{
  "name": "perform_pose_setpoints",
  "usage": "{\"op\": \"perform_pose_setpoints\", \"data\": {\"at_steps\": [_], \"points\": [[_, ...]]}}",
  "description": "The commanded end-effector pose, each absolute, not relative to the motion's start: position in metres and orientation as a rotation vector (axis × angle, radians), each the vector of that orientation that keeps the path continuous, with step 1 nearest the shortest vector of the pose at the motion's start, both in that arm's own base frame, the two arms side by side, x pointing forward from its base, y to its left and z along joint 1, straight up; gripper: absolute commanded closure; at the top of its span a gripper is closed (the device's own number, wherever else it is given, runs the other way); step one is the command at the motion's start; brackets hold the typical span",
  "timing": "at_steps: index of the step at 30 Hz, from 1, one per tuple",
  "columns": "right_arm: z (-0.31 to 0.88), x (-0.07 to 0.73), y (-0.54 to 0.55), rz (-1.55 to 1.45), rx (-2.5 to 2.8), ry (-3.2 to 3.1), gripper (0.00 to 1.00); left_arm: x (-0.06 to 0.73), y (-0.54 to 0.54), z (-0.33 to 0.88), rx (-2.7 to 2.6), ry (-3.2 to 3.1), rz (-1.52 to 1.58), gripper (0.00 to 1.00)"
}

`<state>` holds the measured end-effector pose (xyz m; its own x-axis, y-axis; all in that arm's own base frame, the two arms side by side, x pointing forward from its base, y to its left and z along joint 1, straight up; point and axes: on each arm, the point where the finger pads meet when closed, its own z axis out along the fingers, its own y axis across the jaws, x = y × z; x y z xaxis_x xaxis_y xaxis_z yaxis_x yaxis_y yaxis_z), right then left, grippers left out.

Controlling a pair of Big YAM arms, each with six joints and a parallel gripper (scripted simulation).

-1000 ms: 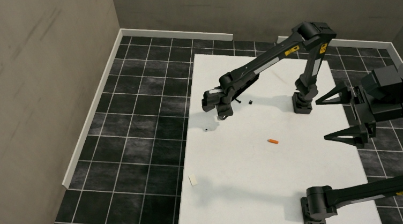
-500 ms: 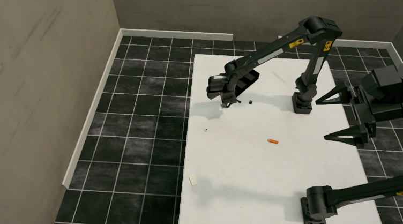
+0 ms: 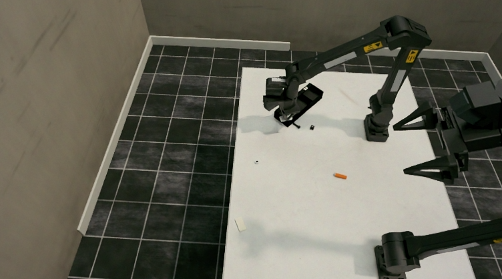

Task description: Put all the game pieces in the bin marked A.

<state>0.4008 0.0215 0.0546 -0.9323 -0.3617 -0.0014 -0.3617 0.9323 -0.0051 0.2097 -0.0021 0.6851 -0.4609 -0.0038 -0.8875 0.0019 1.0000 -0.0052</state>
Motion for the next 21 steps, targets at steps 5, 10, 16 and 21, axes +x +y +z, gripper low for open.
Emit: {"op": "perform_pose_setpoints", "data": {"at_steps": [5,10,16,21], "points": [[0.061,0.394,-0.025,-0.019,-0.945,2.977,0.80,0.198,0.000,0.698,0.000,2.020,0.000,0.00],[0.061,0.388,-0.045,-0.025,-1.061,2.938,0.80,0.198,0.000,0.698,0.000,2.020,0.000,0.00],[0.059,0.387,-0.032,-0.020,-1.258,2.856,0.80,0.198,0.000,0.698,0.000,2.020,0.000,0.00],[0.056,0.384,-0.042,-0.011,-1.324,2.830,0.80,0.198,0.000,0.698,0.000,2.020,0.000,0.00]]}}
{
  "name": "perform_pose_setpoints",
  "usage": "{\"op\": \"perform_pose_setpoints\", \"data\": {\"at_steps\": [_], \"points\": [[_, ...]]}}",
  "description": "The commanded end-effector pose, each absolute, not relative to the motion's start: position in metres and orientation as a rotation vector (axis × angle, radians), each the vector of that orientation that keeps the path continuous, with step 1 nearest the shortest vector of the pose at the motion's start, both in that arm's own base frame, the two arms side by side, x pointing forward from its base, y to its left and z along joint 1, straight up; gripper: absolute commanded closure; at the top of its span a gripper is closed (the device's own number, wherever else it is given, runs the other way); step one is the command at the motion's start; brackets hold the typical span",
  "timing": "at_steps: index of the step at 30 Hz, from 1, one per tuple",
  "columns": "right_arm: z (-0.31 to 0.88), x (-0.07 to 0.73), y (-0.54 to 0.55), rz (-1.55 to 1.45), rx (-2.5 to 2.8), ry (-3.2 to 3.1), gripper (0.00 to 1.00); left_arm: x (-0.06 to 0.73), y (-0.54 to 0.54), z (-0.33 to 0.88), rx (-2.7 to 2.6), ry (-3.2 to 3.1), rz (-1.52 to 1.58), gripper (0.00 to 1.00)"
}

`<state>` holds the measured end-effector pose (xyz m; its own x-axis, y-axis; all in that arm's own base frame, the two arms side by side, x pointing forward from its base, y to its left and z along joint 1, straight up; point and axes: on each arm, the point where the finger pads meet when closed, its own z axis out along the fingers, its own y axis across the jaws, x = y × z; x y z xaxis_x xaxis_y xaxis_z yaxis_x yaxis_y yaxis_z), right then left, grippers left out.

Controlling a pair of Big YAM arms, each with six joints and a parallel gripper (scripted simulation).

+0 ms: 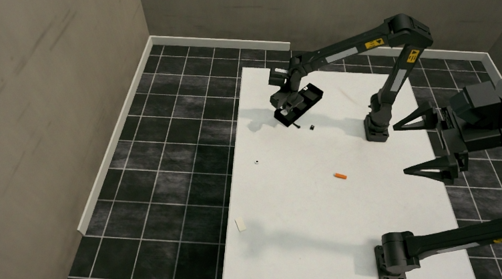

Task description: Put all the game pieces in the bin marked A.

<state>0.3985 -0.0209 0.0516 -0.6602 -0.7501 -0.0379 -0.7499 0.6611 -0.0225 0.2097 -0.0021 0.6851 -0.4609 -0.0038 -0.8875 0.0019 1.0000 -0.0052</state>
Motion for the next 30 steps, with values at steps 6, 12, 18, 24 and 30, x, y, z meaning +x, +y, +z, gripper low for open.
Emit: {"op": "perform_pose_setpoints", "data": {"at_steps": [6,12,18,24,30], "points": [[0.060,0.397,-0.039,-0.023,-1.335,2.813,0.80,0.198,0.000,0.698,0.000,2.020,0.000,0.00],[0.064,0.408,-0.040,-0.034,-1.331,2.802,0.80,0.198,0.000,0.698,0.000,2.020,0.000,0.00],[0.062,0.412,-0.041,-0.040,-1.320,2.800,0.80,0.198,0.000,0.698,0.000,2.020,0.000,0.00],[0.037,0.388,-0.039,0.002,-1.340,2.841,0.80,0.198,0.000,0.698,0.000,2.020,0.000,0.00],[0.025,0.388,-0.039,0.002,-1.340,2.841,0.80,0.198,0.000,0.698,0.000,2.020,0.000,0.00]]}}
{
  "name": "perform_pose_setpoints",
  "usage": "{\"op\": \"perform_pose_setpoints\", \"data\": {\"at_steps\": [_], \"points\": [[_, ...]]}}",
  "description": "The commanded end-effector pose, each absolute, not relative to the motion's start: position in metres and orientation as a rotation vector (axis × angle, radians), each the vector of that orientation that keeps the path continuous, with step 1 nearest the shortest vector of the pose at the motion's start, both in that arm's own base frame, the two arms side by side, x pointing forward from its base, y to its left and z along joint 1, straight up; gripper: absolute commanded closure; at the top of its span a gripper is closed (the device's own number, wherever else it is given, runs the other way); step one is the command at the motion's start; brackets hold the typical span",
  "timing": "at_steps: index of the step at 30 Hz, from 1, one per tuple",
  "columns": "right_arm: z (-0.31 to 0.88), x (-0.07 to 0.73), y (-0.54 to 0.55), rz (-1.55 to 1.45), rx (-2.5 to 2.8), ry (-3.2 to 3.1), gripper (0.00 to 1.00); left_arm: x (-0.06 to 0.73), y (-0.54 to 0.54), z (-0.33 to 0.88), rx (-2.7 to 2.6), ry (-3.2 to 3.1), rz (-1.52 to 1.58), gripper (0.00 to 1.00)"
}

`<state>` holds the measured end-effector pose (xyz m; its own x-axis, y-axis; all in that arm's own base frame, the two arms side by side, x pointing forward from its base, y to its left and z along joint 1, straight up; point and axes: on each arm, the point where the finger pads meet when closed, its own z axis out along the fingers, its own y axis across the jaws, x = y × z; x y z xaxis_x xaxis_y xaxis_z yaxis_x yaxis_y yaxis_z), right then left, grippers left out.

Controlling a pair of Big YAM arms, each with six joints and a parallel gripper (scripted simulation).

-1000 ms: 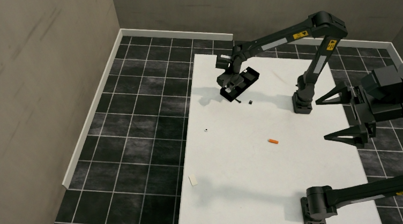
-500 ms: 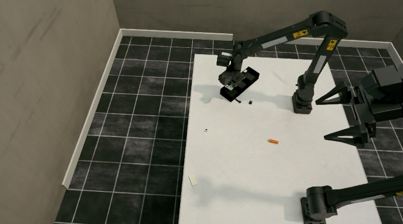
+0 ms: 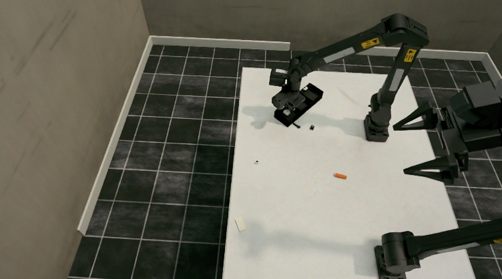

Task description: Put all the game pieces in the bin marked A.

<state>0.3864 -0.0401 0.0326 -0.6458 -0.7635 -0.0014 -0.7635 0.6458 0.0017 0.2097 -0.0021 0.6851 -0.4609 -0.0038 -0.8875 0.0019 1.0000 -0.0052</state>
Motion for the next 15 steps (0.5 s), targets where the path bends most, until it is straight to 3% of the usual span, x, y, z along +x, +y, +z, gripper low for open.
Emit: {"op": "perform_pose_setpoints", "data": {"at_steps": [1,15], "points": [[0.023,0.388,-0.039,0.002,-1.340,2.842,0.80,0.198,0.000,0.698,0.000,2.020,0.000,0.00],[-0.001,0.387,-0.039,0.002,-1.340,2.842,0.80,0.198,0.000,0.698,0.000,2.020,0.000,0.00]]}}
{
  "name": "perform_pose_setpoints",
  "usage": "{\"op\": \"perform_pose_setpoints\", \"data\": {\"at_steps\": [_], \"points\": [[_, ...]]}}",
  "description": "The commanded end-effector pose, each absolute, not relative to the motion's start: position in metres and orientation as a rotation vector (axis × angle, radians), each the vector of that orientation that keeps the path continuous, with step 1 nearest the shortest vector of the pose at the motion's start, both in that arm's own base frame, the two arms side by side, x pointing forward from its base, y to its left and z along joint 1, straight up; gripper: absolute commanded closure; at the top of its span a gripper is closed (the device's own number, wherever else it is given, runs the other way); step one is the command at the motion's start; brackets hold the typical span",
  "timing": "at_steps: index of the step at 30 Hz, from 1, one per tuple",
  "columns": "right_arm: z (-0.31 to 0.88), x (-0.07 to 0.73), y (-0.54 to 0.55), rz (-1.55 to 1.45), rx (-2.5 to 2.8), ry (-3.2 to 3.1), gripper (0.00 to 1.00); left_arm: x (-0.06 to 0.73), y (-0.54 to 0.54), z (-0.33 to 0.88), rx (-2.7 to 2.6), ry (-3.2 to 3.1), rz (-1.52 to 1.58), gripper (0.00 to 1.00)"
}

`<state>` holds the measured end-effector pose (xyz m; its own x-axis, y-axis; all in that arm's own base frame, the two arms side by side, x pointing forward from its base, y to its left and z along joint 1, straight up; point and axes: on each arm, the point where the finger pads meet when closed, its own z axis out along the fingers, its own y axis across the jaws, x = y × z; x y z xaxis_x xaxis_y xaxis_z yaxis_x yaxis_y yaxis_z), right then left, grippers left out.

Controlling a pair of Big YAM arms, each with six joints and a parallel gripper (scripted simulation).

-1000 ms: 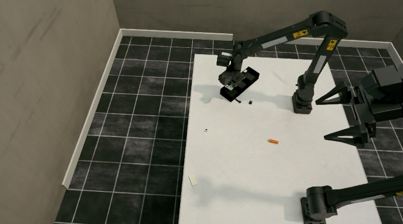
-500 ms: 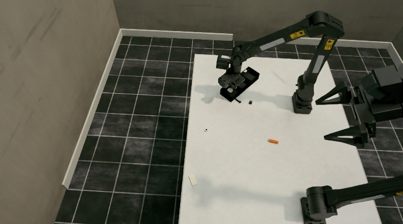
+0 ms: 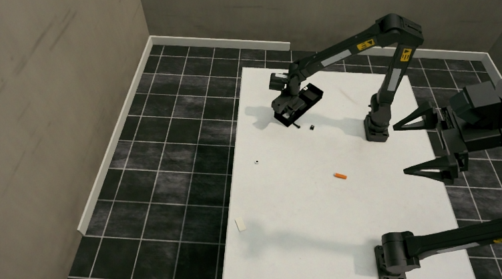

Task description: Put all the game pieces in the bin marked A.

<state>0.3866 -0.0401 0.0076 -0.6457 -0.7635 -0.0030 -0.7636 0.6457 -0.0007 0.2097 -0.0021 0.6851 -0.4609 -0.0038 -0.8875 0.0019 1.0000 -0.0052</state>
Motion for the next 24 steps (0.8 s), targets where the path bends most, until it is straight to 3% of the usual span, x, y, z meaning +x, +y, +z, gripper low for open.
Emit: {"op": "perform_pose_setpoints", "data": {"at_steps": [1,16,17,24], "points": [[-0.003,0.387,-0.039,0.002,-1.340,2.842,0.80,0.198,0.000,0.698,0.000,2.020,0.000,0.00],[0.008,0.396,-0.040,-0.023,-1.321,2.823,0.80,0.198,0.000,0.698,0.000,2.020,0.000,0.00],[0.008,0.396,-0.040,-0.023,-1.321,2.823,0.69,0.198,0.000,0.698,0.000,2.020,0.000,0.00],[0.008,0.396,-0.040,-0.023,-1.321,2.823,0.69,0.198,0.000,0.698,0.000,2.020,0.000,0.00]]}}
